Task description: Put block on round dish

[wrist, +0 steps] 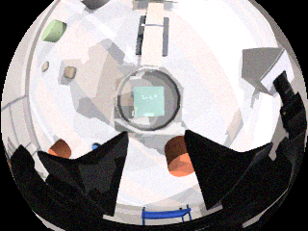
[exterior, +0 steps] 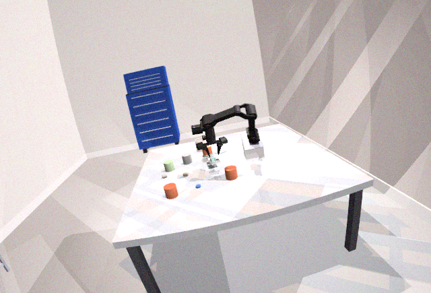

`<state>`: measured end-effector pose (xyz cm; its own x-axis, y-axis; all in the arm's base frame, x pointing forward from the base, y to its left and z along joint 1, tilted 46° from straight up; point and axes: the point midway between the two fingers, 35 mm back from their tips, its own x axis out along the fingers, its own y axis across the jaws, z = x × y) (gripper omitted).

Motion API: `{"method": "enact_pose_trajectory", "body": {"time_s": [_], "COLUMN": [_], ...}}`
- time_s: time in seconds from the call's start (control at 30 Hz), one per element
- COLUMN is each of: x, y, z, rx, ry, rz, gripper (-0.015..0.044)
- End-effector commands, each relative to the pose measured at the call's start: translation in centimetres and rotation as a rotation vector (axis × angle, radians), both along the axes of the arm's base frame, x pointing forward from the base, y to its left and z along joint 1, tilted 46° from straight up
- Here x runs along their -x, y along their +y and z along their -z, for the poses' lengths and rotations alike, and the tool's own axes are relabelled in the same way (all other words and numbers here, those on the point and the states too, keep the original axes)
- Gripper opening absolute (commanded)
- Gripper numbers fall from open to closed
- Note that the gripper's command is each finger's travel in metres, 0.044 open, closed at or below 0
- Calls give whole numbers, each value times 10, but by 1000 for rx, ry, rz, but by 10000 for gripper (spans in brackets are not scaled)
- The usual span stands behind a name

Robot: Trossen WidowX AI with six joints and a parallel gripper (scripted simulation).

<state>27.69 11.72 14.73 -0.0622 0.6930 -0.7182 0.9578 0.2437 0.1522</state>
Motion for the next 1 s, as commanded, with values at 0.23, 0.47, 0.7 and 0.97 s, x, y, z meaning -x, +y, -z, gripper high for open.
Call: {"method": "enact_pose_trajectory", "body": {"time_s": [0.23, 0.47, 0.7, 0.97], "x": [-15, -14, -14, -13], "y": [-19, -13, -5, 4], "z": [14, 20, 28, 37], "rx": [-28, -28, -28, -28], "ry": [-3, -3, -4, -4], "rz": [-17, -17, -17, -17], "gripper": [260, 260, 260, 260]}}
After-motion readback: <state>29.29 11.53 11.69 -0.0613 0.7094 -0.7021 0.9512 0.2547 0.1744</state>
